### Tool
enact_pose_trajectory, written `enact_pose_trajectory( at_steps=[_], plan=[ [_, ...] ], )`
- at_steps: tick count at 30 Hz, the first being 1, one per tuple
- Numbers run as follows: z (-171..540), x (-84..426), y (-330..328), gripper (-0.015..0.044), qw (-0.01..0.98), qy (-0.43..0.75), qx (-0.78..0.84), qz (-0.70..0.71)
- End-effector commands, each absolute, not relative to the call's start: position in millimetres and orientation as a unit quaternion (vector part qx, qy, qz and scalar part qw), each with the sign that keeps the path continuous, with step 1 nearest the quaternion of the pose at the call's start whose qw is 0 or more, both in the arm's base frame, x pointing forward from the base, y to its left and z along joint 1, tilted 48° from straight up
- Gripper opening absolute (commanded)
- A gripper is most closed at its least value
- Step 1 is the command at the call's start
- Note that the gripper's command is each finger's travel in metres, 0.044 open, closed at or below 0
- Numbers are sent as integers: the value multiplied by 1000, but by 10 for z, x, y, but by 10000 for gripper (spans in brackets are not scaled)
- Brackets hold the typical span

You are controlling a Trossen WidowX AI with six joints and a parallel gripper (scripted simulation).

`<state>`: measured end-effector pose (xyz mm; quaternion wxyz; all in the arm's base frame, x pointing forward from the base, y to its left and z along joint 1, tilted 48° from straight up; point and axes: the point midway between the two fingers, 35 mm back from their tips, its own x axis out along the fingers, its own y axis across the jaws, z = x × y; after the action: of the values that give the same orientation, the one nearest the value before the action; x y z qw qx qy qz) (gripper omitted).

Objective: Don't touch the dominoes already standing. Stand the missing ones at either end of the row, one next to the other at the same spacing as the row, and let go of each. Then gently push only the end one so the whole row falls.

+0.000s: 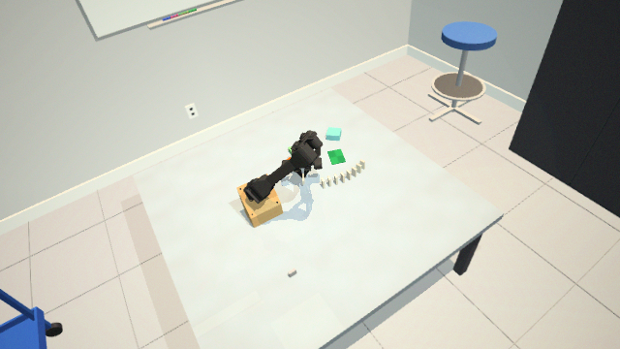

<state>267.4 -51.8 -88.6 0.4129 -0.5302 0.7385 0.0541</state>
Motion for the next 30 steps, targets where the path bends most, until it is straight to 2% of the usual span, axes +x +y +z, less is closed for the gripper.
enact_pose_trajectory(
  at_steps=[1, 7, 15, 23, 30],
  plan=[
    [-487, 2748, -92, 28, 427, 729, -533, 51],
    [5, 2752, 429, 28, 427, 729, -532, 53],
    [41, 2761, 431, 28, 430, 729, -530, 50],
    [937, 2949, -366, 28, 527, 724, -439, -68],
    [1757, 2657, -1134, 28, 585, 702, -355, -198]
  ],
)
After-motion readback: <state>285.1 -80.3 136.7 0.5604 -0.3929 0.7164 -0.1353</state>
